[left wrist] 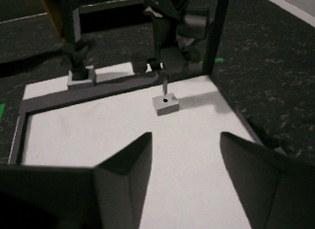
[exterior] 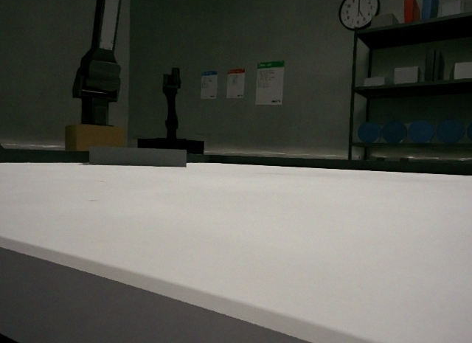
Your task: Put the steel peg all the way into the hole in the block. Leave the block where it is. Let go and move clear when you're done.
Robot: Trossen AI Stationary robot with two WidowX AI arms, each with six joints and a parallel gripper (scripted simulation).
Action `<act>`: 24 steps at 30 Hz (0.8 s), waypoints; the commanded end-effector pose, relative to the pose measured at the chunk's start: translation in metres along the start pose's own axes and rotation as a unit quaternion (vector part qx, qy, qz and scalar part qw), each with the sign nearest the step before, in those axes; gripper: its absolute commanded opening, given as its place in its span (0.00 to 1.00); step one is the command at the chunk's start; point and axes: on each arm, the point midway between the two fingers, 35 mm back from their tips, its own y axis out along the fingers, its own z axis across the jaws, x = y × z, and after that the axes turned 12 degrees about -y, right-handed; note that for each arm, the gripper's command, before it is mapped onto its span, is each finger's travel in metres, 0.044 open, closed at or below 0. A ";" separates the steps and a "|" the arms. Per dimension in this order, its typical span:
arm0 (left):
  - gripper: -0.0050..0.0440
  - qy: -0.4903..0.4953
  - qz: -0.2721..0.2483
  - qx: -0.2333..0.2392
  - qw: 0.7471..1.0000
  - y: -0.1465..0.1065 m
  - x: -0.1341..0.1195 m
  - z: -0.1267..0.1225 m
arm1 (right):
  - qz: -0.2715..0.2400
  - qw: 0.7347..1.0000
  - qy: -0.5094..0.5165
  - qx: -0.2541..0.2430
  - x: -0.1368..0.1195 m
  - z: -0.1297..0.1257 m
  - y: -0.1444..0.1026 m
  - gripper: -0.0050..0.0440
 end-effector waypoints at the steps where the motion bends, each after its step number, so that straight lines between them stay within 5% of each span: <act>1: 0.51 0.002 -0.009 -0.004 1.000 -0.006 0.009 -0.003 | -0.010 1.000 0.001 0.012 0.006 0.004 -0.010 0.00; 10: 0.51 0.002 -0.008 -0.004 1.000 -0.006 0.009 -0.002 | -0.003 1.000 0.000 0.005 0.000 0.002 0.021 0.00; 24: 0.51 0.001 -0.012 -0.004 1.000 -0.011 0.010 -0.002 | -0.014 1.000 0.001 0.015 0.000 0.002 0.012 0.00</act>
